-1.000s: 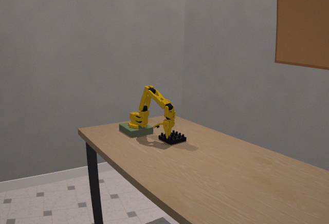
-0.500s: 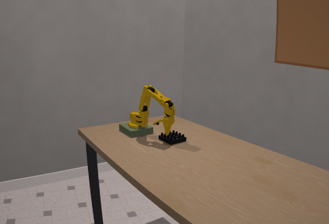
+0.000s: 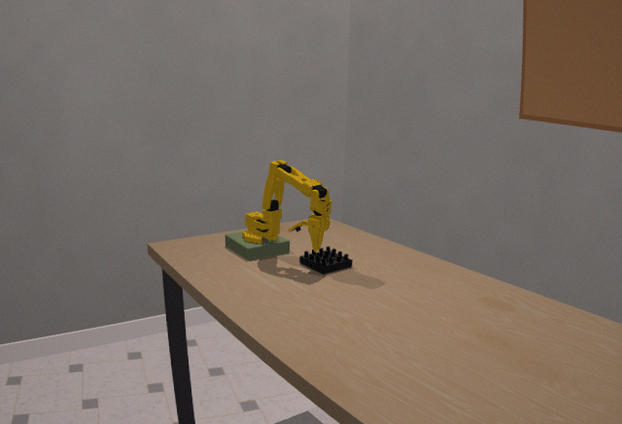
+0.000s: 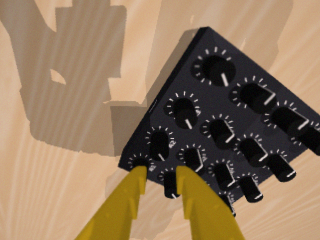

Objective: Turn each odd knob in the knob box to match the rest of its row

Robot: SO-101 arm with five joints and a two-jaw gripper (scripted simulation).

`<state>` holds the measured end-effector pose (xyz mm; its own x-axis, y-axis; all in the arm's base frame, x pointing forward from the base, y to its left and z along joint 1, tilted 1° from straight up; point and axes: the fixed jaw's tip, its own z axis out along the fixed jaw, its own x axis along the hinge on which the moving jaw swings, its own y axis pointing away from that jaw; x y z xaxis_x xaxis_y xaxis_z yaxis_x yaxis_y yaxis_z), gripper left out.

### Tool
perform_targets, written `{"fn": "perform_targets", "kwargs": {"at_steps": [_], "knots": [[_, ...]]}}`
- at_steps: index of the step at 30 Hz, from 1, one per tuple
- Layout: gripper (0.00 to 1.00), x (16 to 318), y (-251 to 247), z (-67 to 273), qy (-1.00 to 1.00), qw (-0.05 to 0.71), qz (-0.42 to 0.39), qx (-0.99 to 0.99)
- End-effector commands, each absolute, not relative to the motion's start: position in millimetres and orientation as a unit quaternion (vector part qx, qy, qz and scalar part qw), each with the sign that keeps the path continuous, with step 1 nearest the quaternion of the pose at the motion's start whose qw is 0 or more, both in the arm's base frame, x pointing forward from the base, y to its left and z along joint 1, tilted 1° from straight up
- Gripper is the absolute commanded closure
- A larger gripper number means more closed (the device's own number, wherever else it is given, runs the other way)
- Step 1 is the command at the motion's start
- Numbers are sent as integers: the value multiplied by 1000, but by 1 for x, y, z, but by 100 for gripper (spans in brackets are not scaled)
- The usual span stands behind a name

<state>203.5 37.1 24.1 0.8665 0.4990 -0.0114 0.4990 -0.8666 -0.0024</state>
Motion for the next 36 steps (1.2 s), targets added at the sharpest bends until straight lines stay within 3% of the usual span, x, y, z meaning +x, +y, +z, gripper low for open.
{"fn": "perform_targets", "kwargs": {"at_steps": [1, 14, 36], "knots": [[92, 207, 37, 30, 260, 0, 6, 966], [92, 204, 37, 31, 260, 0, 6, 966], [92, 170, 29, 32, 260, 0, 6, 966]]}}
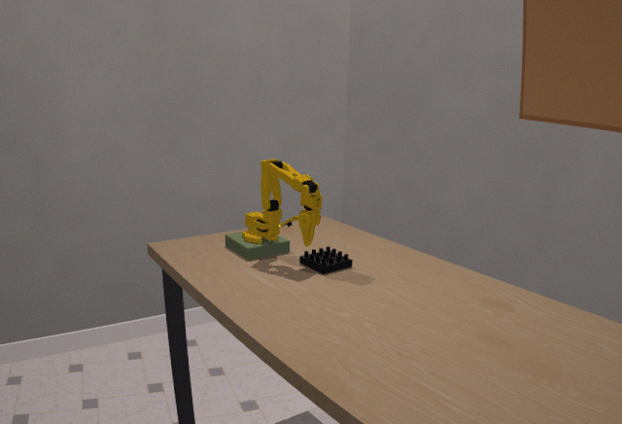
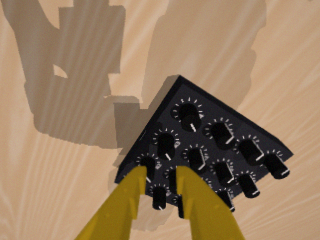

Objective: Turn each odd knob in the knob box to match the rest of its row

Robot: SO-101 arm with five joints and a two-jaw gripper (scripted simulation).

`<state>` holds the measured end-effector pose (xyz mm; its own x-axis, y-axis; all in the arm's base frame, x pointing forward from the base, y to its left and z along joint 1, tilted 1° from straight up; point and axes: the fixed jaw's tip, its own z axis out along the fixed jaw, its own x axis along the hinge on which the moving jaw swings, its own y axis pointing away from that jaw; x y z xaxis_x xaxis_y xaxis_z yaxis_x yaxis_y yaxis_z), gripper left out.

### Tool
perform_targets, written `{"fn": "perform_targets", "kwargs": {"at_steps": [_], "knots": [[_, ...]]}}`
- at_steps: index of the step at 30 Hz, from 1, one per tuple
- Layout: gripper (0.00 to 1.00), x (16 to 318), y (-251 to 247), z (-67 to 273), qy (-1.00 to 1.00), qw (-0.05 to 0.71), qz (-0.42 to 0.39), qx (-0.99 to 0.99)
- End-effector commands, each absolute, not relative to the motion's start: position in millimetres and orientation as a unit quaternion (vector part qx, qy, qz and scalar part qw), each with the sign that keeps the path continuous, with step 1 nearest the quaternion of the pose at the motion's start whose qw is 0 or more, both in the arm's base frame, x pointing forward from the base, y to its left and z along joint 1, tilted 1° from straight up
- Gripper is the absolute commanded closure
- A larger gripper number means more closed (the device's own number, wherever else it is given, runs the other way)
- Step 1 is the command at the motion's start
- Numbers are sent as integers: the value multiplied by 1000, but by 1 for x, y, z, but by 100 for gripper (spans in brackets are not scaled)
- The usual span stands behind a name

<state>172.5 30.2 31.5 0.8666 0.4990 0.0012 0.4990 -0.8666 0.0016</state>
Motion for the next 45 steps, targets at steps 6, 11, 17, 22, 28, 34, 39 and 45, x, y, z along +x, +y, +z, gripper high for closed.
{"fn": "perform_targets", "kwargs": {"at_steps": [6, 11, 17, 22, 28, 34, 39, 45], "knots": [[92, 170, 29, 32, 260, 0, 6, 966], [92, 170, 30, 32, 274, 0, 6, 962], [91, 170, 34, 32, 334, 1, 6, 943], [91, 170, 37, 32, 376, 1, 6, 927], [91, 170, 43, 32, 451, 1, 6, 893], [90, 169, 45, 32, 484, 1, 6, 875], [90, 169, 45, 32, 486, 1, 6, 874], [90, 169, 45, 32, 486, 1, 6, 874]]}}
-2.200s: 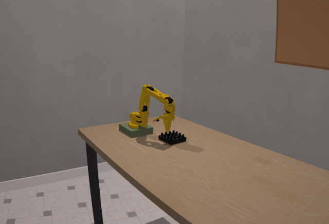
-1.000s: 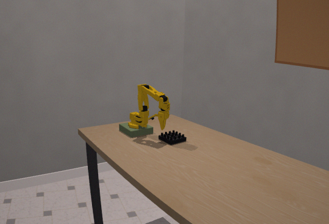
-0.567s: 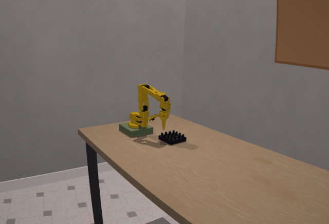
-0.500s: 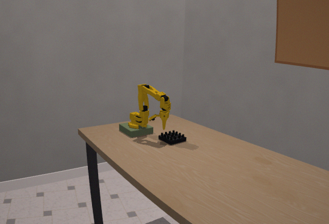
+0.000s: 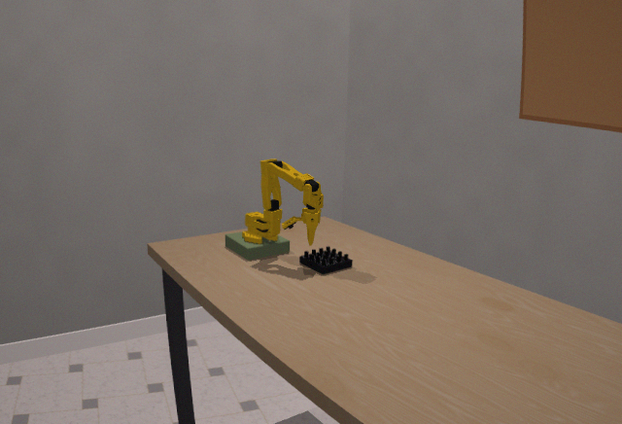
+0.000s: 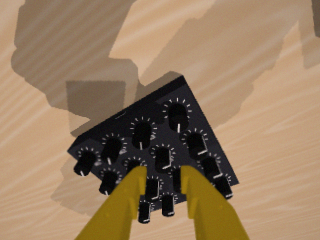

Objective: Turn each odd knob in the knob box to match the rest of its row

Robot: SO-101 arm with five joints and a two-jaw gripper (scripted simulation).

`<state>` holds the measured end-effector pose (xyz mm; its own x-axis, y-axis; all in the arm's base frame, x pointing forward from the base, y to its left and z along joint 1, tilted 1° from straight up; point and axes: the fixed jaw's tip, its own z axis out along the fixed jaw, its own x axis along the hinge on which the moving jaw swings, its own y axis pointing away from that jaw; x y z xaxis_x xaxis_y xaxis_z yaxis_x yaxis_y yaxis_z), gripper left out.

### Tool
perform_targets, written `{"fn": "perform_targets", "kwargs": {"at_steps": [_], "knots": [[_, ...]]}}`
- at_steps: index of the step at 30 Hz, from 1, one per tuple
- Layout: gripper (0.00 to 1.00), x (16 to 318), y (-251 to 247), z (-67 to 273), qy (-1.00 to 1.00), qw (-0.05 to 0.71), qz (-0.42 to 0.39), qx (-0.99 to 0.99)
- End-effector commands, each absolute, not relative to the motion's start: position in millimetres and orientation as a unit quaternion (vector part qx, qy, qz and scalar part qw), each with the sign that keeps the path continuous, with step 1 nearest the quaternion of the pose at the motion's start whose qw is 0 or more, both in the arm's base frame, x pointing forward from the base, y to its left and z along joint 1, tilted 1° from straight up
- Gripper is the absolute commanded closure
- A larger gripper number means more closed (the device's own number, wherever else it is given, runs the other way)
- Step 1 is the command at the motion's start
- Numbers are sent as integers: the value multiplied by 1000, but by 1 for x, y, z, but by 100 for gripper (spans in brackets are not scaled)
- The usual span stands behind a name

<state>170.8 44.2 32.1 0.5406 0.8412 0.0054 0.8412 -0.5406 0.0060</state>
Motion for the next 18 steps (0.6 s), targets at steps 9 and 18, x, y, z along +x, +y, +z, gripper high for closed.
{"fn": "perform_targets", "kwargs": {"at_steps": [9, 18], "knots": [[90, 169, 45, 32, 486, 1, 6, 874], [90, 176, 47, 34, 486, 1, 6, 874]]}}
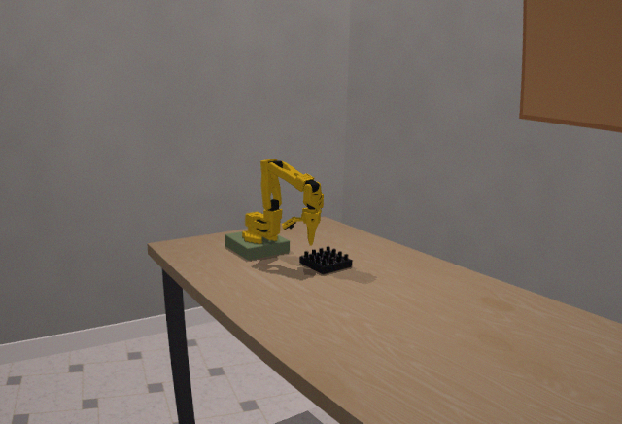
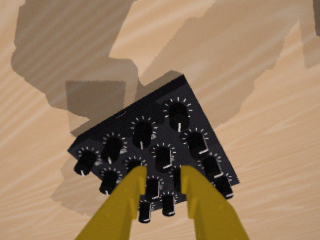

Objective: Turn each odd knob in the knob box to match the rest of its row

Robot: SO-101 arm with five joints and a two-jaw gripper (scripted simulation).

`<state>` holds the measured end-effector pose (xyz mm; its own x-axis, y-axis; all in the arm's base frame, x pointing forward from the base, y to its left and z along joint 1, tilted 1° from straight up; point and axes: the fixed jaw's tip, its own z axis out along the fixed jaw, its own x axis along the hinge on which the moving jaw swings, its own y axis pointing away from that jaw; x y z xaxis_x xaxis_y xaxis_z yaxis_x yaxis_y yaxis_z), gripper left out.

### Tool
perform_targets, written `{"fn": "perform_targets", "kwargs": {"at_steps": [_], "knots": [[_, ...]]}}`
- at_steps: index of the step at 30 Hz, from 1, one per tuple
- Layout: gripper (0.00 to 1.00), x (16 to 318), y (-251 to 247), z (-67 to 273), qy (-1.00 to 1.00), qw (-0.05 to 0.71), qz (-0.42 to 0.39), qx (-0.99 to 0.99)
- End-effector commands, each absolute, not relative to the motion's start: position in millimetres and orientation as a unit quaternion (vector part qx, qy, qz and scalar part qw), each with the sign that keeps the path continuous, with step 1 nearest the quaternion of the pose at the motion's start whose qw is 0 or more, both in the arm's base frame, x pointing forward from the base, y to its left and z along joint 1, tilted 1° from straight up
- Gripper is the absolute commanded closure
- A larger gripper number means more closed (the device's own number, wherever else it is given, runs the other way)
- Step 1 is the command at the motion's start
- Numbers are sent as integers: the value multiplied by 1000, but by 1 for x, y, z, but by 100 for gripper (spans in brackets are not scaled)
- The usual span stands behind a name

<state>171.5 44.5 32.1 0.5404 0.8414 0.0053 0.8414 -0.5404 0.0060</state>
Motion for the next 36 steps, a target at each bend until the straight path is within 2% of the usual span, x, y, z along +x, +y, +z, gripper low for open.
{"fn": "perform_targets", "kwargs": {"at_steps": [1, 18, 36], "knots": [[90, 179, 48, 35, 486, 1, 6, 874], [90, 235, 65, 35, 486, 1, 6, 874], [90, 240, 67, 33, 486, 1, 6, 874]]}}
